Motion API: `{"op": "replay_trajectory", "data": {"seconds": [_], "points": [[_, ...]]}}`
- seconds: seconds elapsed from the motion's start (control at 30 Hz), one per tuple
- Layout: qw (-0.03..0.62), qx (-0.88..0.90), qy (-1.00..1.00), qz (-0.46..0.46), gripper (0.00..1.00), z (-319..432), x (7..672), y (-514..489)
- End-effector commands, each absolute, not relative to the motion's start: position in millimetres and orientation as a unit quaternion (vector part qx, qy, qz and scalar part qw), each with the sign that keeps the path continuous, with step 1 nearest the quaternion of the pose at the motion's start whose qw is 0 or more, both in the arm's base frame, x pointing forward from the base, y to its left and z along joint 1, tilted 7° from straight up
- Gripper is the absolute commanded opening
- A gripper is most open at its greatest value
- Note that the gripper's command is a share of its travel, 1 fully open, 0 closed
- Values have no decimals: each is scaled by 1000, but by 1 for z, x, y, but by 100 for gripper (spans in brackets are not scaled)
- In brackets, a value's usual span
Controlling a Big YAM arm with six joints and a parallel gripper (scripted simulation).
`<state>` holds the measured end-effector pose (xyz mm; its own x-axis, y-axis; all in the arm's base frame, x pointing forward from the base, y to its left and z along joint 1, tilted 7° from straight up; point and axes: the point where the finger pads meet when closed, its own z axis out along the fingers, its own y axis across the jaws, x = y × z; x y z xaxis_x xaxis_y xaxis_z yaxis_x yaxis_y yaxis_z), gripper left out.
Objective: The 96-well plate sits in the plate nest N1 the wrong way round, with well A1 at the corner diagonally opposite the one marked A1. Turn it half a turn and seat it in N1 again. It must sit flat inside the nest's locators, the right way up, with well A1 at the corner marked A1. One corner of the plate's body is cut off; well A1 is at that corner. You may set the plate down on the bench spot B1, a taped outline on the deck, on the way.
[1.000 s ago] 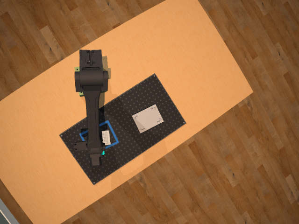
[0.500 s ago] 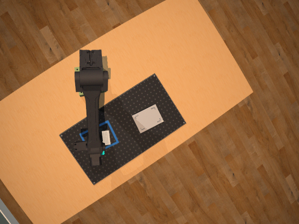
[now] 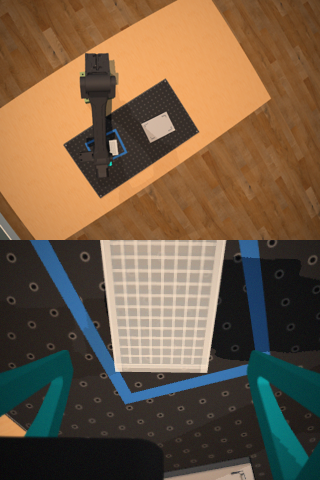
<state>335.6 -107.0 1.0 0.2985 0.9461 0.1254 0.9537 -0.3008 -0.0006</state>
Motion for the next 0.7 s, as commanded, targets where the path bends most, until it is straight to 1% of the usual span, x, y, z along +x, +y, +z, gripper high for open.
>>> {"op": "replay_trajectory", "data": {"seconds": [0.0, 0.67], "points": [[44, -807, -587, -46, 100, 1, 334, -106], [38, -805, -590, -49, 100, -9, 337, -103]]}}
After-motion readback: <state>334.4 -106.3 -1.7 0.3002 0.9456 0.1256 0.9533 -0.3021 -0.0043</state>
